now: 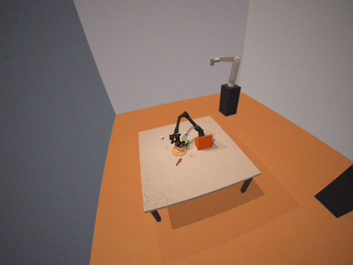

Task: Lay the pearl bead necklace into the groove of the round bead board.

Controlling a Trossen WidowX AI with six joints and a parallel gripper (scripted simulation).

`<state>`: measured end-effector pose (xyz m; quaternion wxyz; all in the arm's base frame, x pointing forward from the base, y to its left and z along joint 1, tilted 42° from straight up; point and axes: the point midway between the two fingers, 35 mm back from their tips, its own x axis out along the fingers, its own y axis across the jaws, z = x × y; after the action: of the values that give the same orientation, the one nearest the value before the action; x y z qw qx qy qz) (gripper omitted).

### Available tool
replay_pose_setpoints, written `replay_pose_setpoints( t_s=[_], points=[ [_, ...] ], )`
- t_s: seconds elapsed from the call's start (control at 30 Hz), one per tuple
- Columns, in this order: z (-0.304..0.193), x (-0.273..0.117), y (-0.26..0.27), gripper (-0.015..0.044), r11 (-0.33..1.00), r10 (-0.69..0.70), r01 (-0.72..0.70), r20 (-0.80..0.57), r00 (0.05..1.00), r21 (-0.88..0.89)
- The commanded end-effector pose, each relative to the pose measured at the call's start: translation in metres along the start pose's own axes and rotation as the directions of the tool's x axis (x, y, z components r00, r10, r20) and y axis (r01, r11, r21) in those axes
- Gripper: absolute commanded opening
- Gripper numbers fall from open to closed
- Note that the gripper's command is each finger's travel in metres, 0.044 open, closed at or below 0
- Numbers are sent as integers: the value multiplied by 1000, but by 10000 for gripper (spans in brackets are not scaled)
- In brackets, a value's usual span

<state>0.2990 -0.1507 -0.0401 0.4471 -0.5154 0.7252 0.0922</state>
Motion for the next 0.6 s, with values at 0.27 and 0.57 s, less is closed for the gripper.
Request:
replay_pose_setpoints(
  t_s=[0.27, 0.57],
  points=[
    [0, -6, 0, 0, 1000, 2, -2, 1, 1000, -6],
    [-7, -6, -9, 0, 1000, 2, -2, 1, 1000, -6]
  ],
)
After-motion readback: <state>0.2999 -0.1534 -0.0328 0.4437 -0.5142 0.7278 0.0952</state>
